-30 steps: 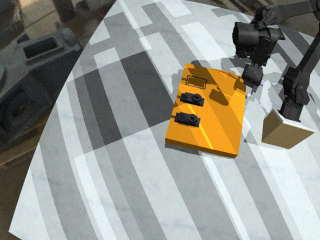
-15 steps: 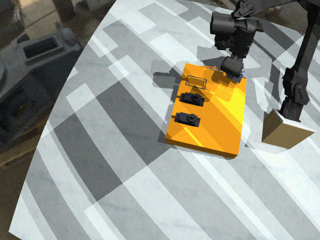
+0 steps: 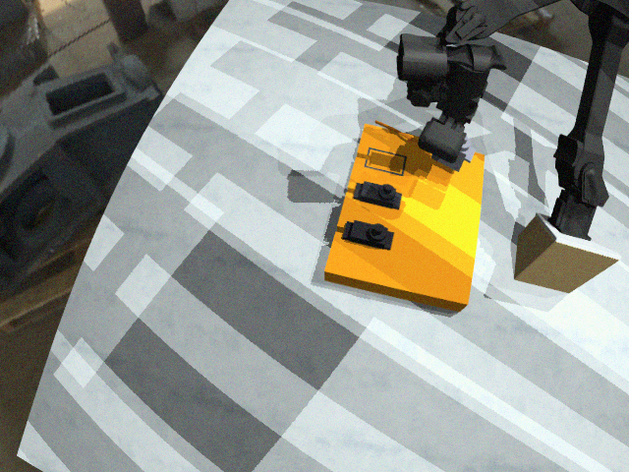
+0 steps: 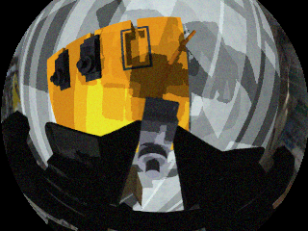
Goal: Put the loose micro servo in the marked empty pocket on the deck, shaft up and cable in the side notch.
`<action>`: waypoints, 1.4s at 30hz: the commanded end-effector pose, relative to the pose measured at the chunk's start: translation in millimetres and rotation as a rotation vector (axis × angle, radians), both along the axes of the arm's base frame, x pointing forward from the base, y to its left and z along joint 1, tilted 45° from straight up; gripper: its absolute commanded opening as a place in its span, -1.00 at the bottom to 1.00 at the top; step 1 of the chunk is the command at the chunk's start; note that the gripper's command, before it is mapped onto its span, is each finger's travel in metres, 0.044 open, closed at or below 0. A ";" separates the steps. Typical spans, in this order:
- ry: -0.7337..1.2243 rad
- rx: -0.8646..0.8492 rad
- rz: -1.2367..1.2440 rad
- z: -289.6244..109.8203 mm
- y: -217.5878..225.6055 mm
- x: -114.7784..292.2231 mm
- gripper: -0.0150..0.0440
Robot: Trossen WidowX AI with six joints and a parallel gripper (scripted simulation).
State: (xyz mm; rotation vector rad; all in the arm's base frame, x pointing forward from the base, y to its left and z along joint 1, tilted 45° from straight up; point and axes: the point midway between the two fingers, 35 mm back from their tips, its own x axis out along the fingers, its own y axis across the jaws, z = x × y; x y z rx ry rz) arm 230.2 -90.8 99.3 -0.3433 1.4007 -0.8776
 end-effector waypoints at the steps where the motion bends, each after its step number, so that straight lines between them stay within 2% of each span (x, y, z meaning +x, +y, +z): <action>1: 0.001 0.006 0.003 -14.9 15.5 1.2 -0.49; 7: 0.023 0.009 0.026 -15.6 16.2 1.2 -0.49; 15: 0.168 0.023 0.172 -15.5 16.2 1.3 -0.49; 22: 0.172 0.023 0.176 -15.5 16.0 3.3 -0.49; 42: 0.167 0.023 0.176 -13.4 7.5 78.8 -0.49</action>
